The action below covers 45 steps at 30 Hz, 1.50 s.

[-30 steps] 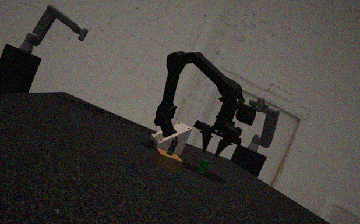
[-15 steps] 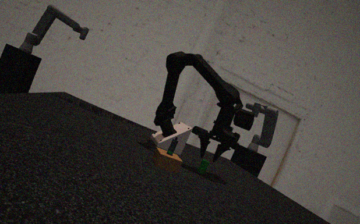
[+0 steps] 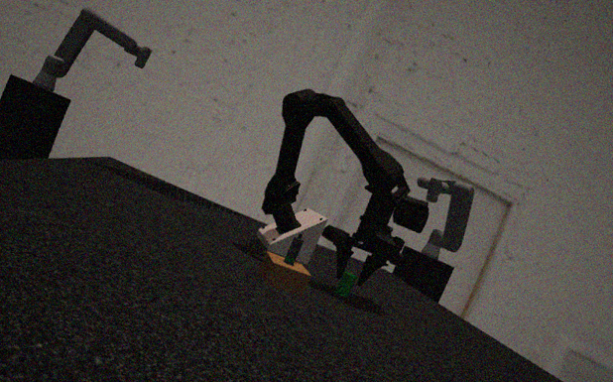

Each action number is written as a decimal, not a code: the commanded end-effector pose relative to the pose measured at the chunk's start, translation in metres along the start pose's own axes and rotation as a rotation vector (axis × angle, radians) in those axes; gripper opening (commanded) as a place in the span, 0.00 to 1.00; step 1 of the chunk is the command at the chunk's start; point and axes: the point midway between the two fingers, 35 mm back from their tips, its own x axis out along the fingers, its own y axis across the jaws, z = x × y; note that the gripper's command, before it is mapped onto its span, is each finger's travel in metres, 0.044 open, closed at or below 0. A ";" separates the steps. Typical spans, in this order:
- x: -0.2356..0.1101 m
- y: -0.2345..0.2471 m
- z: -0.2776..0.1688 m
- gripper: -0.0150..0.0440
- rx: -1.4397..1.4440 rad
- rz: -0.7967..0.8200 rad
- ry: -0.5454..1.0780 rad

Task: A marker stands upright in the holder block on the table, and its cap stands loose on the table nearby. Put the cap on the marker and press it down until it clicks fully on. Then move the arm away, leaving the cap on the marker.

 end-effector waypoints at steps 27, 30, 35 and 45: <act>0.016 0.001 -0.005 0.26 -0.004 -0.007 0.002; 0.010 0.003 -0.004 0.25 0.001 -0.003 -0.002; -0.001 0.003 -0.003 0.25 -0.002 -0.004 0.001; -0.028 0.002 -0.002 0.25 -0.011 -0.008 0.009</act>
